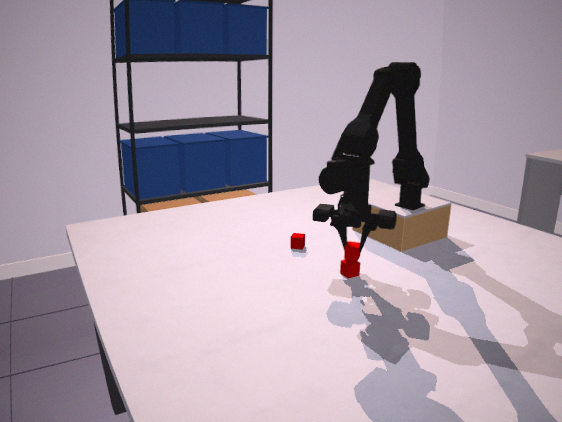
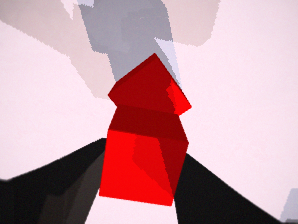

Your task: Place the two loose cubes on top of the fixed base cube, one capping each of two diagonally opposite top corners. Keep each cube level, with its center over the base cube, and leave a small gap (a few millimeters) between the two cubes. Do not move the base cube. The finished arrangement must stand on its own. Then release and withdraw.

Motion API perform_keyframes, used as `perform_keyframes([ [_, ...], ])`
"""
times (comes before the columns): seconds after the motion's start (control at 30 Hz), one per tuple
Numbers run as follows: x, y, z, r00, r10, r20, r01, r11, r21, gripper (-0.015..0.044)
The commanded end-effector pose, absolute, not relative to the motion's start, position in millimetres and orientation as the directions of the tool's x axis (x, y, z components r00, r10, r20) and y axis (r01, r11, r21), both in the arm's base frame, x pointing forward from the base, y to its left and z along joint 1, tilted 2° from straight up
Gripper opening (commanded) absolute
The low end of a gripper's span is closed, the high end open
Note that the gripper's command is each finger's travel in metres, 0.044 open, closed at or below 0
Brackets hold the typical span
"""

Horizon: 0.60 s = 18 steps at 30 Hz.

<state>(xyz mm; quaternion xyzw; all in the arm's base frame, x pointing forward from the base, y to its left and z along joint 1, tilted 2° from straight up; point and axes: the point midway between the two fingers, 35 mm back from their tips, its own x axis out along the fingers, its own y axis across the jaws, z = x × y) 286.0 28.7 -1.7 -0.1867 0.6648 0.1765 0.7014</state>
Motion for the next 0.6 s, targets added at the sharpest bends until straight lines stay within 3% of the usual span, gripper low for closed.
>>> perform_keyframes([
  [0.0,286.2,28.0,-3.2,0.056,-0.006,-0.998,-0.496,0.868,-0.033,0.0105],
  [0.4,286.2,28.0,-3.2,0.056,-0.006,-0.998,-0.496,0.868,-0.033,0.0105],
  [0.53,286.2,28.0,-3.2,0.056,-0.006,-0.998,-0.496,0.868,-0.033,0.0205],
  [0.57,286.2,28.0,-3.2,0.056,-0.006,-0.998,-0.496,0.868,-0.033,0.0205],
])
